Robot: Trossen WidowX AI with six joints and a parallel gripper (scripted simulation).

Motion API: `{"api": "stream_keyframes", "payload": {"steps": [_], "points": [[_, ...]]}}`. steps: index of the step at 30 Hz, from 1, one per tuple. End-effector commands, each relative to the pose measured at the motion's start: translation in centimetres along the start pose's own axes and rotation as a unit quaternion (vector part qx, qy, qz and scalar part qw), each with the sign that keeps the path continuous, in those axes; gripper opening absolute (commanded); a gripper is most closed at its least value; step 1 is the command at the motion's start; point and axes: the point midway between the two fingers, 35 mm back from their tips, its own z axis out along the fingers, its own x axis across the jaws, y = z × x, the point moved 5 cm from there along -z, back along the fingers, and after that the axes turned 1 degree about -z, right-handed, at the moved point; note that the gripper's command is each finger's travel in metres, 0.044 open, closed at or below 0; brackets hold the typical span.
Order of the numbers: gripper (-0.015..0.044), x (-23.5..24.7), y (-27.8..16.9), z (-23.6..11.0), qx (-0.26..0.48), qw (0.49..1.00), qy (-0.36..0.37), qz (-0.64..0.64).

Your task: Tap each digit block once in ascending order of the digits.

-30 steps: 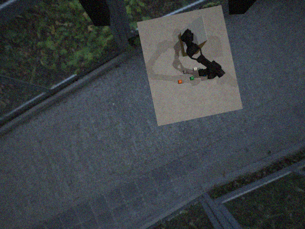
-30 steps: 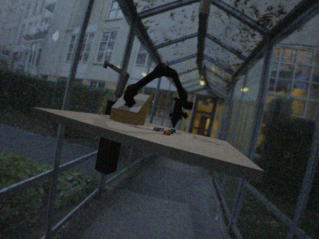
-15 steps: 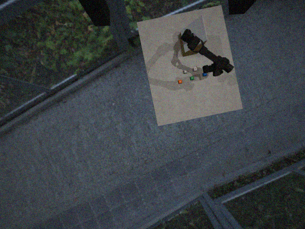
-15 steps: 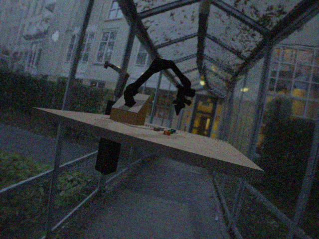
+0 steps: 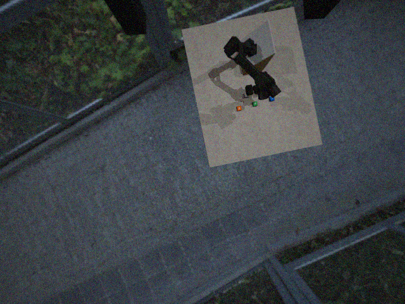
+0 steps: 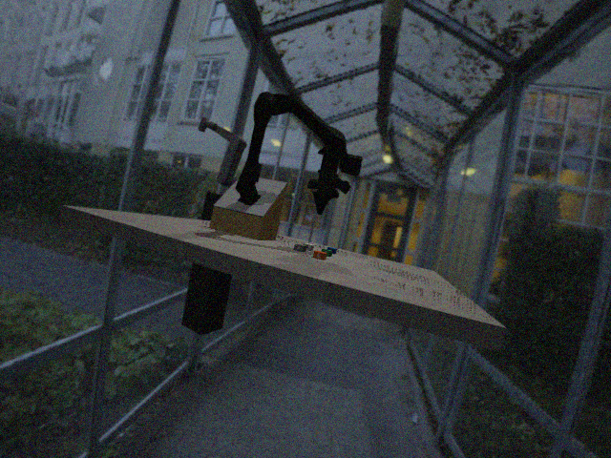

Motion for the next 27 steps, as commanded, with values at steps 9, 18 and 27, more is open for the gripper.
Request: {"api": "stream_keyframes", "payload": {"steps": [9,18,27], "points": [[0.002,-2.9,-2.0,4.7,0.001,1.0,-0.004,-0.007],[0.002,-3.1,-2.4,8.6,0.001,1.0,-0.008,-0.006],[0.002,-3.1,-2.3,10.0,0.001,1.0,-0.008,-0.006]]}}
